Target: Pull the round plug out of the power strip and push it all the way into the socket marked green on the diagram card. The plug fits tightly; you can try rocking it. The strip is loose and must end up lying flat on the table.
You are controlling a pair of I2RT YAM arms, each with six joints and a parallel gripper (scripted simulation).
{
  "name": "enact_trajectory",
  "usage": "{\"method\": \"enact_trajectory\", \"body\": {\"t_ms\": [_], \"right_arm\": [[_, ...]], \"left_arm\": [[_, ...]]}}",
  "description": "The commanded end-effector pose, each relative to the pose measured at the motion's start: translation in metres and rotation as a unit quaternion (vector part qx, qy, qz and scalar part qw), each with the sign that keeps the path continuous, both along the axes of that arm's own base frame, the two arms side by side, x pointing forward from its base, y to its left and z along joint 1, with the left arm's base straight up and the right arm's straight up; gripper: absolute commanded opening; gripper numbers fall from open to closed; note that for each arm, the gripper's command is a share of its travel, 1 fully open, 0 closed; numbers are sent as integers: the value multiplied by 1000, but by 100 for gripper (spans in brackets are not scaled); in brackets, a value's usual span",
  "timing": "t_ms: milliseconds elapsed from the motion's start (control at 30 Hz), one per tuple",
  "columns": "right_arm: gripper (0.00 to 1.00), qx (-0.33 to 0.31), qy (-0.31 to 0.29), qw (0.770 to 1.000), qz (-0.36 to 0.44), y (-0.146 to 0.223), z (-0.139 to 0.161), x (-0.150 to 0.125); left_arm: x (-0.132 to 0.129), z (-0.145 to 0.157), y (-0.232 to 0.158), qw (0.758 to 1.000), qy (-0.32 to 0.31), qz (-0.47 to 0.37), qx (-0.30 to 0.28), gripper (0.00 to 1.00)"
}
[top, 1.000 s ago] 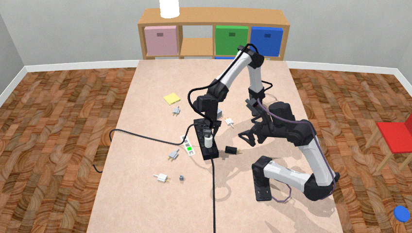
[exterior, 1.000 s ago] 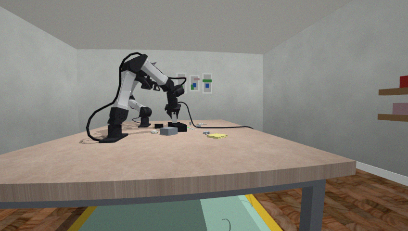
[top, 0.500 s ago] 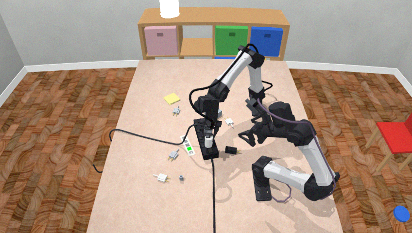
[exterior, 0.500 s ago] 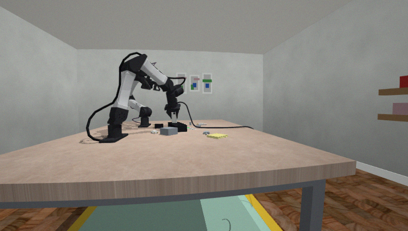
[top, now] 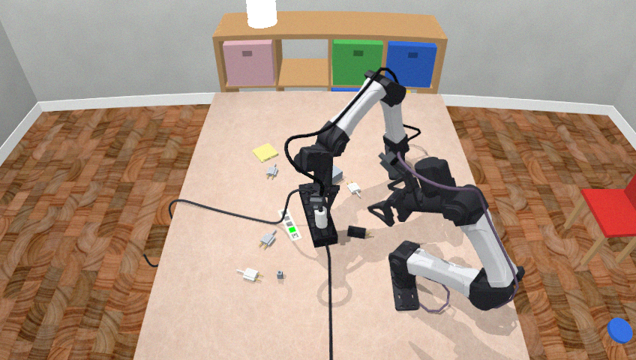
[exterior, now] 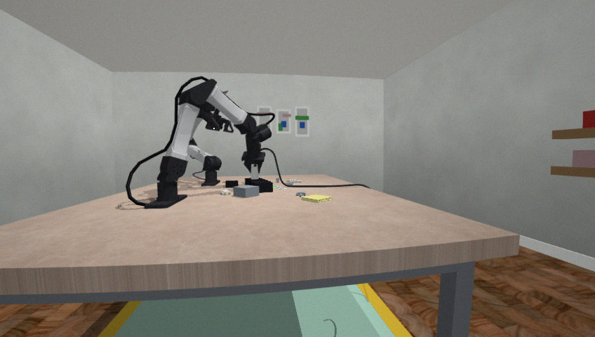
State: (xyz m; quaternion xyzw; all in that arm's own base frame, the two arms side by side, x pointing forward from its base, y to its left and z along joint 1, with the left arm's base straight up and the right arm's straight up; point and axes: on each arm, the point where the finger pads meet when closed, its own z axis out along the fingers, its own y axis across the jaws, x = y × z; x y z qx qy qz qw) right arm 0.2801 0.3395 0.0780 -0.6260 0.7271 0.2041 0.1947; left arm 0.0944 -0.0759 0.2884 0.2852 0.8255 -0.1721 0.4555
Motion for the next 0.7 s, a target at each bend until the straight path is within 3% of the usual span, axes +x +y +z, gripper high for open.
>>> {"method": "enact_trajectory", "body": {"t_ms": [0,200,267,500,667], "right_arm": [[33,-61,-4,998,-2,-11,-24,-15],[33,-116,-45,992,-6,-18,-38,-29],[33,-137,-22,990,-2,-28,-52,-36],[33,-80,72,994,6,-34,-64,-20],[33,-81,66,994,4,-36,-70,-20]], "left_arm": [[1,3,0,1000,-2,1,-3,100],[1,3,0,1000,-2,1,-3,100],[1,3,0,1000,-2,1,-3,100],[1,3,0,1000,-2,1,-3,100],[1,3,0,1000,-2,1,-3,100]]}}
